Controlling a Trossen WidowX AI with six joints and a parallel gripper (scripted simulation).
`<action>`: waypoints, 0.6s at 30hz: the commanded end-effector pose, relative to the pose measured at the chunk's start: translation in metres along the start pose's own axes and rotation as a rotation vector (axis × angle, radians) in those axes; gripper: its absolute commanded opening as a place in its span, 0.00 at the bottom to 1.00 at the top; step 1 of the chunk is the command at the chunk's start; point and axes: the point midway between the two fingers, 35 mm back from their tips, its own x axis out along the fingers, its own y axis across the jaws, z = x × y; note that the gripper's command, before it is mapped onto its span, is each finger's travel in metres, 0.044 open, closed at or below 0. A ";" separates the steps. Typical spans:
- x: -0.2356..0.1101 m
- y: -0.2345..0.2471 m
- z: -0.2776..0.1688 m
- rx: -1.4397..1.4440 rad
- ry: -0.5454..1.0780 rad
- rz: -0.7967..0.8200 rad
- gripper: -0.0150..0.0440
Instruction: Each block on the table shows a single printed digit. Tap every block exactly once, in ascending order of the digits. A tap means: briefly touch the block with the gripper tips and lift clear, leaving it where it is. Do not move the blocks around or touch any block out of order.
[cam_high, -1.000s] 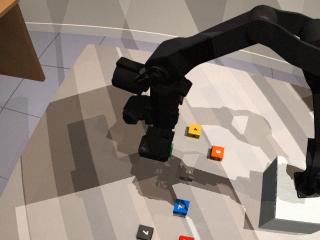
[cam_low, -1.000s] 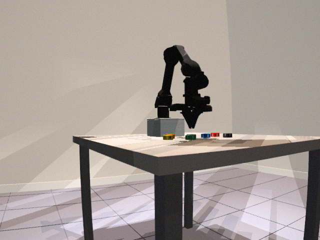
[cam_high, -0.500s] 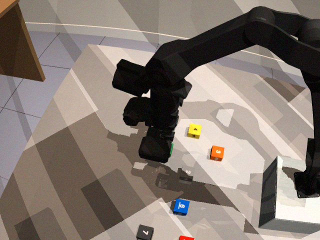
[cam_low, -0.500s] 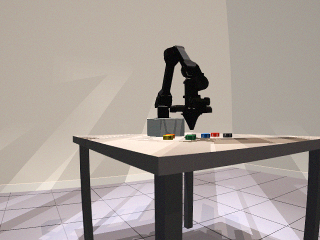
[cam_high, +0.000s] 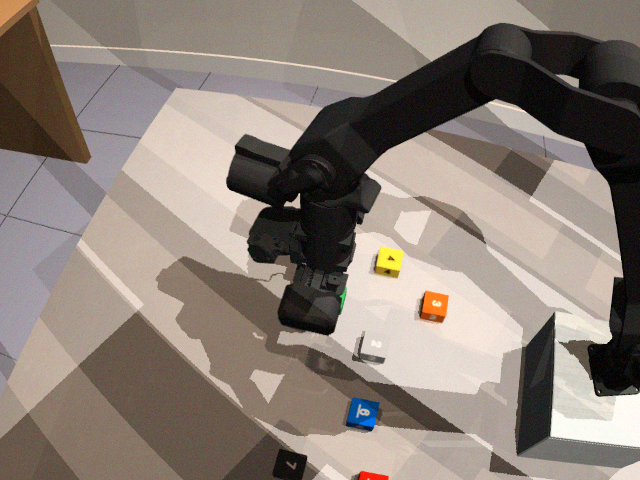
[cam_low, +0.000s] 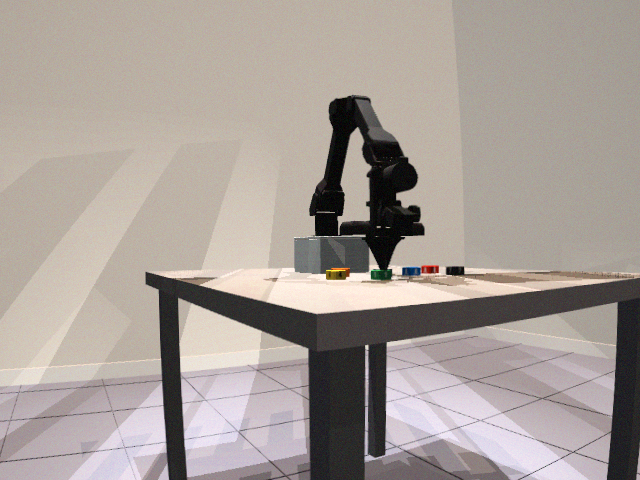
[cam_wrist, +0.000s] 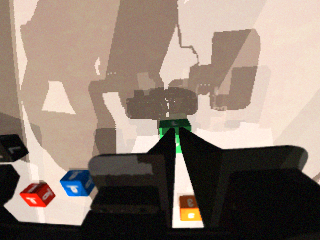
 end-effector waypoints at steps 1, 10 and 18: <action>0.005 0.001 -0.001 -0.006 0.002 0.003 0.29; -0.025 0.000 -0.001 -0.006 0.001 0.003 0.29; -0.092 0.000 0.001 -0.006 0.001 0.003 0.29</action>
